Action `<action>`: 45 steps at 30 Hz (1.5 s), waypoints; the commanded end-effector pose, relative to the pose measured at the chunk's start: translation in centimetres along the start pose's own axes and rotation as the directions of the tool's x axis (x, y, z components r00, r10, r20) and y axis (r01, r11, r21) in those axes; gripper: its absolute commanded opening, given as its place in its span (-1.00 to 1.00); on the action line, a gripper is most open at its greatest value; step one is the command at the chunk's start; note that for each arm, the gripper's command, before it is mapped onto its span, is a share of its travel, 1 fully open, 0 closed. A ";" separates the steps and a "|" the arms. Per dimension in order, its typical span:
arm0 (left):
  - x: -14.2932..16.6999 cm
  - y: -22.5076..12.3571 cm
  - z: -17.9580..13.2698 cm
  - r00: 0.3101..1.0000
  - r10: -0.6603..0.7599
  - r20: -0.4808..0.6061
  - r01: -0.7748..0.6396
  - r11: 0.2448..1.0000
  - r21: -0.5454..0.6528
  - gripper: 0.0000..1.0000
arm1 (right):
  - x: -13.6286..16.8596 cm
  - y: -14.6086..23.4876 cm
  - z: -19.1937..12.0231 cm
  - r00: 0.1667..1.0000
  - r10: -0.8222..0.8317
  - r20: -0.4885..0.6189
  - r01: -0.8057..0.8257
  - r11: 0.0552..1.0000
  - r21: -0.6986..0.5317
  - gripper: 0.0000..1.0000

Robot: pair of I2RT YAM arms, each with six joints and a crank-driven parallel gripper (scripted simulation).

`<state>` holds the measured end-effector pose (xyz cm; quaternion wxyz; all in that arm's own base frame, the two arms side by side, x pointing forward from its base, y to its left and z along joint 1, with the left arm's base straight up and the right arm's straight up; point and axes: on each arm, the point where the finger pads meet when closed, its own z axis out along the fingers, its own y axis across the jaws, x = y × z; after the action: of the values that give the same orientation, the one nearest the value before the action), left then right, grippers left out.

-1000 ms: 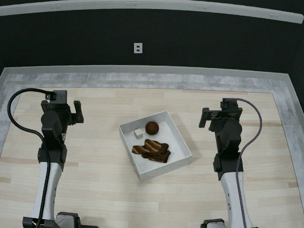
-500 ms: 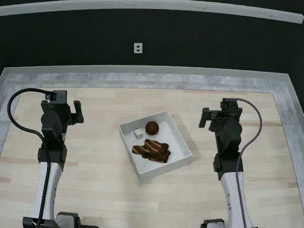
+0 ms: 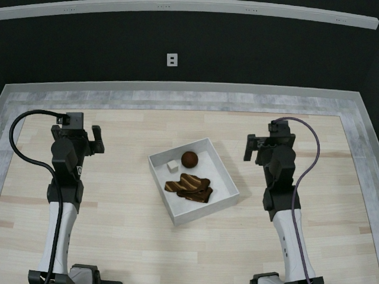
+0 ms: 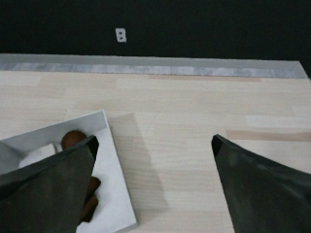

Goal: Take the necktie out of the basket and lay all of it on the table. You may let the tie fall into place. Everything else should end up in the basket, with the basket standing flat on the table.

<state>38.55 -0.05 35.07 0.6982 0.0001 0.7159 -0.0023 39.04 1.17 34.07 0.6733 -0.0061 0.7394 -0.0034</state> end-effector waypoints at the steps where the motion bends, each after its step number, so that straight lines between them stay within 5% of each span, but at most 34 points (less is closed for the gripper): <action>1: 0.0 0.0 0.0 1.000 0.000 0.000 0.000 1.000 0.000 1.00 | -1.0 0.0 -0.3 1.000 0.010 -0.012 -0.010 1.000 0.019 0.93; 22: 0.0 0.0 0.0 1.000 0.000 0.000 0.000 1.000 0.000 1.00 | 3.5 4.2 1.5 0.920 0.056 -0.389 -0.038 0.998 0.054 0.85; 35: 0.0 0.0 0.0 1.000 0.000 0.000 0.000 1.000 0.000 1.00 | 6.8 7.3 2.7 0.772 0.091 -0.629 -0.048 0.995 0.085 0.80; 45: 0.0 0.0 0.0 1.000 0.000 0.000 0.000 1.000 0.000 1.00 | 9.7 10.0 3.9 0.584 0.122 -0.803 -0.050 0.992 0.115 0.76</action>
<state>38.55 -0.05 35.07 0.6982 0.0001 0.7159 -0.0023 43.36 10.19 24.82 0.3322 0.0515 0.9418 -0.0028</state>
